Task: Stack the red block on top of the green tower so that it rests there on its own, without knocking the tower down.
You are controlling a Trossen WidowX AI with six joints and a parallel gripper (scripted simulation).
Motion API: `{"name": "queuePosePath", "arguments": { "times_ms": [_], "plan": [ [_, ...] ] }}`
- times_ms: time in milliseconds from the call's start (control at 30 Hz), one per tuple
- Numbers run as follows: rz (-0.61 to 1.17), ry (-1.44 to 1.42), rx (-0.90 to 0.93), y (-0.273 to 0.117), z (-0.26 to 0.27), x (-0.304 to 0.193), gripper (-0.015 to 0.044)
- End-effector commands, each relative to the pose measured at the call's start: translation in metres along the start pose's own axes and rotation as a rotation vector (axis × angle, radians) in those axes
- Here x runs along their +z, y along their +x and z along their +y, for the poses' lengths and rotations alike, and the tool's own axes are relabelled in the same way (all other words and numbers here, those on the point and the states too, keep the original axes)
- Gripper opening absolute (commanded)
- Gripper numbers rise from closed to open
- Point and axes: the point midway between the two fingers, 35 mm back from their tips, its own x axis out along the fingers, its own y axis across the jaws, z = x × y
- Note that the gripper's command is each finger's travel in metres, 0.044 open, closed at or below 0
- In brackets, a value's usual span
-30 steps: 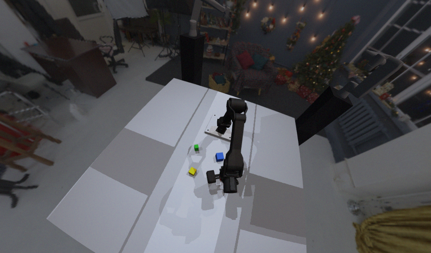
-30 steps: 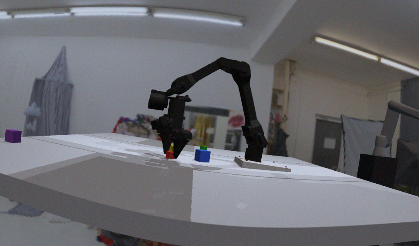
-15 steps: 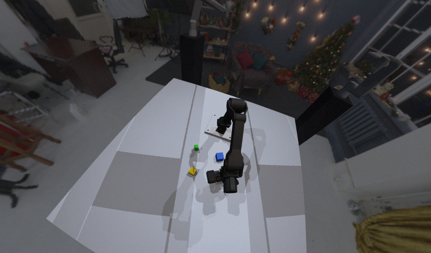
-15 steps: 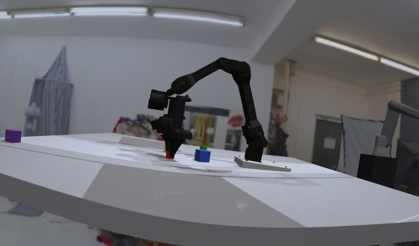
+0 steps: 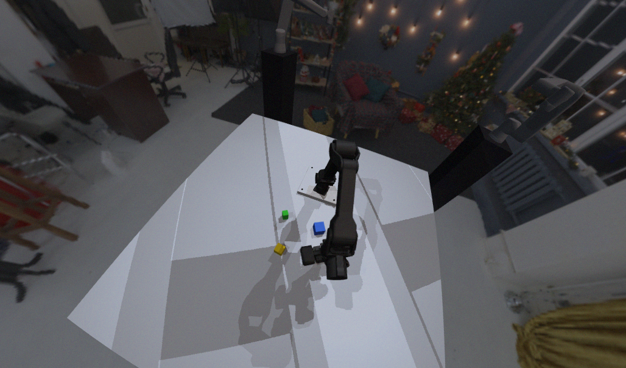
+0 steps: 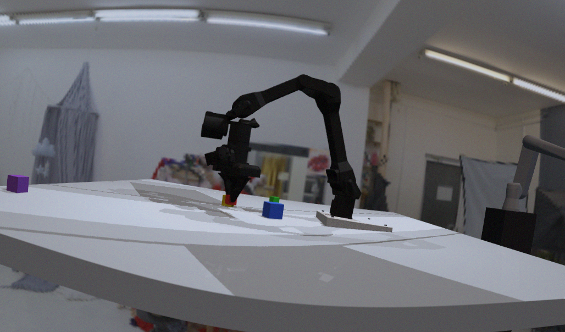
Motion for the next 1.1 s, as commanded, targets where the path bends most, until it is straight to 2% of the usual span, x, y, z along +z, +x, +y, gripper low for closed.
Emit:
{"name": "queuePosePath", "arguments": {
  "times_ms": [0, 500, 800, 1067],
  "plan": [
    [-0.005, 0.007, 0.001, -0.022, 0.0, 0.001, 0.0],
    [-0.005, 0.008, 0.001, -0.091, 0.0, 0.0, 0.0],
    [-0.005, 0.008, 0.001, -0.092, -0.002, 0.0, 0.0],
    [-0.004, 0.008, -0.002, -0.096, -0.038, -0.032, 0.0]
  ]
}}
